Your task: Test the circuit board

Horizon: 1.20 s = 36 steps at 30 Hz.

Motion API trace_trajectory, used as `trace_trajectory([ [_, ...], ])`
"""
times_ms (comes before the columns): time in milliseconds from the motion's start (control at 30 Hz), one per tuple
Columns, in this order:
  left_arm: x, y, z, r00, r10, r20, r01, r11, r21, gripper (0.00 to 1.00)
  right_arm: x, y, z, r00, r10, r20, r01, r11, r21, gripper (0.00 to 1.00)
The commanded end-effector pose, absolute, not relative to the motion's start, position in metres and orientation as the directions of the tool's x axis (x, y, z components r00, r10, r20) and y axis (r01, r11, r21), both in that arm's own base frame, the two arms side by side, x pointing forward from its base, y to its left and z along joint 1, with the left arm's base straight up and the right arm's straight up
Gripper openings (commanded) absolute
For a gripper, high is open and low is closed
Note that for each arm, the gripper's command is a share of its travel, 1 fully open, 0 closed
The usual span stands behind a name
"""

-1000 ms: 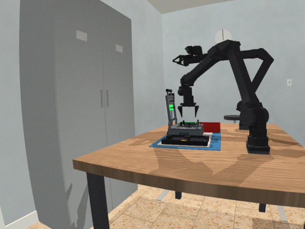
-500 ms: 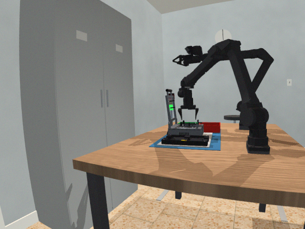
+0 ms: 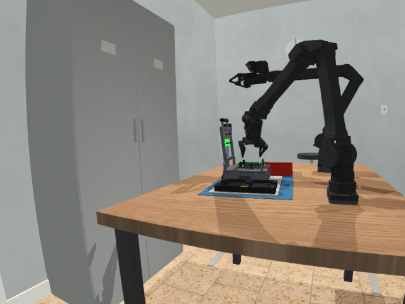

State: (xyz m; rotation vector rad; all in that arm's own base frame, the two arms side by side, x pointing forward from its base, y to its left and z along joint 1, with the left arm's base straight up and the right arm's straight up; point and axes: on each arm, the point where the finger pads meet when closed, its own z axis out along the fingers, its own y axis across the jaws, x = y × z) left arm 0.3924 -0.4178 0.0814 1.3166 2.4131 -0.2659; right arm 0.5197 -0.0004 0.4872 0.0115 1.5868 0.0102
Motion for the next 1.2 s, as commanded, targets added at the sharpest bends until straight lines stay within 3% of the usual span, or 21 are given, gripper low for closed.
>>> trace_trajectory([
  [0,0.397,-0.430,0.104,-0.556,0.632,-0.540,0.756,0.654,-0.012,1.00,0.518,-0.001,0.498,0.011,0.000,-1.000,0.001,1.000,0.000,1.00],
  [267,0.402,-0.435,0.116,-0.549,0.559,-0.621,0.721,0.693,-0.015,1.00,0.518,-0.001,0.498,0.011,0.000,-1.000,0.001,1.000,0.000,1.00],
  [1167,0.404,-0.428,0.101,-0.552,0.584,-0.595,0.727,0.687,0.000,1.00,0.518,-0.001,0.498,0.011,0.000,-1.000,0.001,1.000,0.000,1.00],
])
